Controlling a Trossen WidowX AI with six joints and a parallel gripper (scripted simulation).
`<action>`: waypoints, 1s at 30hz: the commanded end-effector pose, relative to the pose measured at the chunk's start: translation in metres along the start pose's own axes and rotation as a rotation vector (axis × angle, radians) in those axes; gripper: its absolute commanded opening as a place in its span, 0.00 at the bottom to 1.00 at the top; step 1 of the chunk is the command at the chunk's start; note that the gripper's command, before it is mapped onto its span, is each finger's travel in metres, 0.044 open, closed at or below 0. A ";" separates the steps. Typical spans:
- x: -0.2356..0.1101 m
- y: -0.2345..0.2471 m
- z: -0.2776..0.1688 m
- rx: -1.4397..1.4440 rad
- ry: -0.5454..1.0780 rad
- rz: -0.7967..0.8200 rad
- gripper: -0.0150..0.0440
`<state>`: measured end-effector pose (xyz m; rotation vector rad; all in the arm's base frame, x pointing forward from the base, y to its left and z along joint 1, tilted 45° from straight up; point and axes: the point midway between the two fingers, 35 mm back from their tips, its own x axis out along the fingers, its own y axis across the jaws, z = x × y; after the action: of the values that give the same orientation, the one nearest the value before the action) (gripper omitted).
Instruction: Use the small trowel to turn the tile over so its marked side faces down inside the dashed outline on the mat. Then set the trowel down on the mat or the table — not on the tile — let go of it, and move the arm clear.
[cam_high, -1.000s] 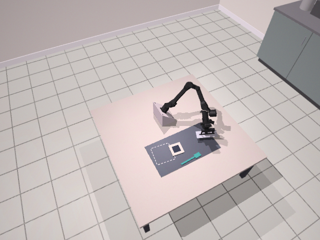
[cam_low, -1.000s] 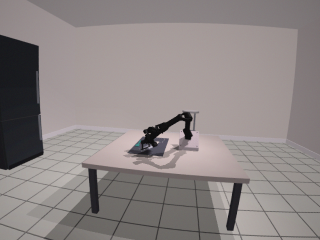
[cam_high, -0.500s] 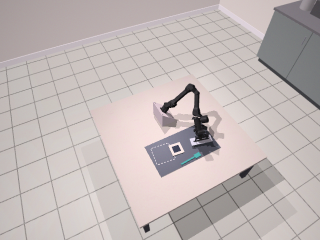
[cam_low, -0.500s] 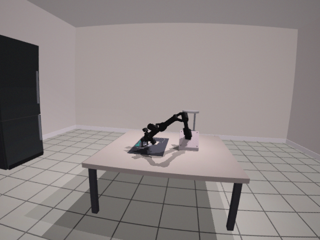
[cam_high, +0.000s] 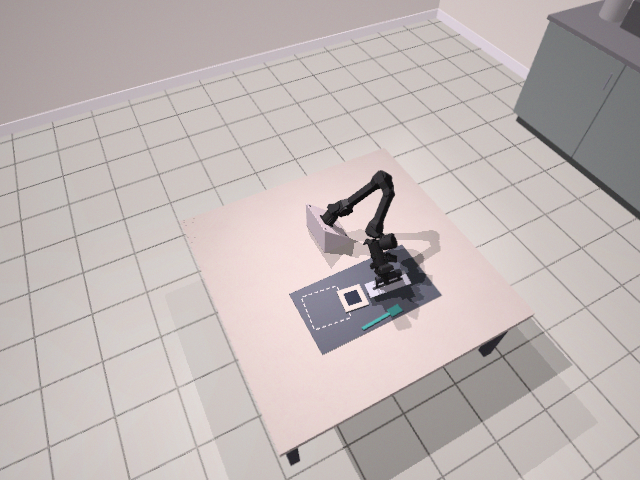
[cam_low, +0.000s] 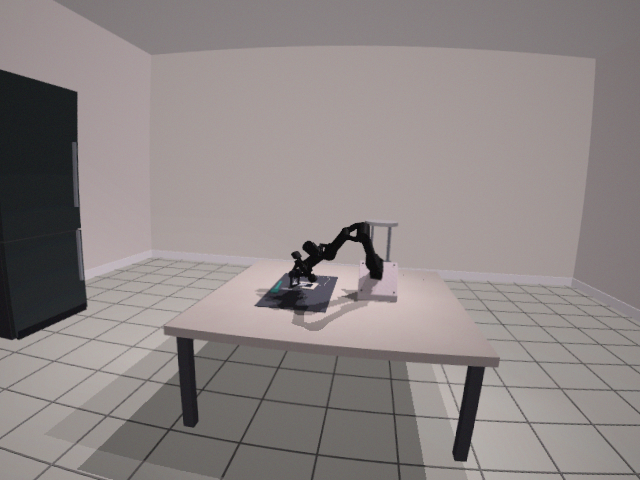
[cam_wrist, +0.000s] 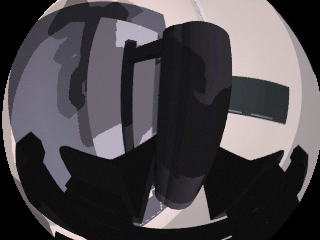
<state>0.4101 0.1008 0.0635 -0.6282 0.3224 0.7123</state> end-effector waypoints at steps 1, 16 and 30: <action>-0.004 -0.001 -0.006 -0.017 -0.021 -0.009 0.25; 0.009 0.017 -0.007 -0.016 -0.021 -0.008 0.25; 0.019 0.032 -0.007 -0.015 -0.022 -0.008 0.25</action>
<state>0.4016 0.1257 0.0380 -0.6384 0.2889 0.7271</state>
